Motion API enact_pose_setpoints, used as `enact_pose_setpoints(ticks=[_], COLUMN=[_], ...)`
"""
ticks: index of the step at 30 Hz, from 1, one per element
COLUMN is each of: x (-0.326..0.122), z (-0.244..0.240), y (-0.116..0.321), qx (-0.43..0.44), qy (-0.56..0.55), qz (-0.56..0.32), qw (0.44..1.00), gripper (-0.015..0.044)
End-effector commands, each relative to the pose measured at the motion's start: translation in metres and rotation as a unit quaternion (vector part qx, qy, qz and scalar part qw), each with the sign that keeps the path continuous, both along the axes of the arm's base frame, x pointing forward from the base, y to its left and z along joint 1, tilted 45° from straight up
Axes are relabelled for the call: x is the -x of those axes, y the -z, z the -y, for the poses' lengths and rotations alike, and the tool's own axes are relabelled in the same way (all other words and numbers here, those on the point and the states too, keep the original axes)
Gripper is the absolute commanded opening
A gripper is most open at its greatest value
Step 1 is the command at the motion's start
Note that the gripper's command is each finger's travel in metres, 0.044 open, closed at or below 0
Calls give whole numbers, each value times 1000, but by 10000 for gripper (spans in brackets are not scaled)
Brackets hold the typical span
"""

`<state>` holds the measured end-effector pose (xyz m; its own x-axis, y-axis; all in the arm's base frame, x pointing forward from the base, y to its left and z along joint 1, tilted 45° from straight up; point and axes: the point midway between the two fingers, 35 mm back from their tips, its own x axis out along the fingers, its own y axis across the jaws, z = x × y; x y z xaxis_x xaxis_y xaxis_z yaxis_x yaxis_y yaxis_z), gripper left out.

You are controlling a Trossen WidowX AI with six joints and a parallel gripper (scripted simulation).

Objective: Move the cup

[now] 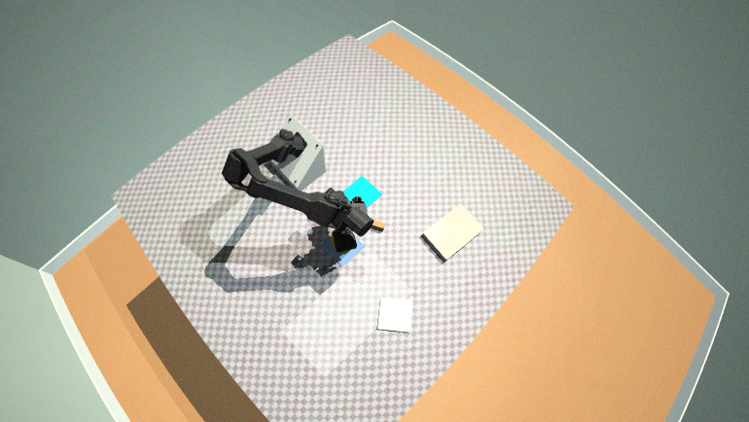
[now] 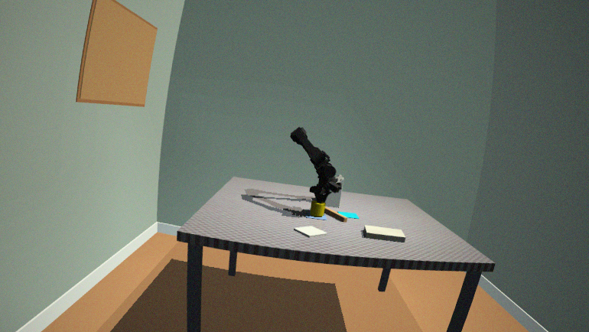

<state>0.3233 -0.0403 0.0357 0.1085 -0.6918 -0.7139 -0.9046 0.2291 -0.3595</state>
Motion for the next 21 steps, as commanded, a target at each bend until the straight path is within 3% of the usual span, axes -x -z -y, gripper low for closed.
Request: enact_pose_setpoints(ticks=[1,12,21], x=[1,1,0], z=[5,14,13], y=[5,13,11], qx=[3,4,2], qy=[-1,-1,1], qz=[-3,-3,-1], qw=[1000,1000,1000], gripper=[167,167,107])
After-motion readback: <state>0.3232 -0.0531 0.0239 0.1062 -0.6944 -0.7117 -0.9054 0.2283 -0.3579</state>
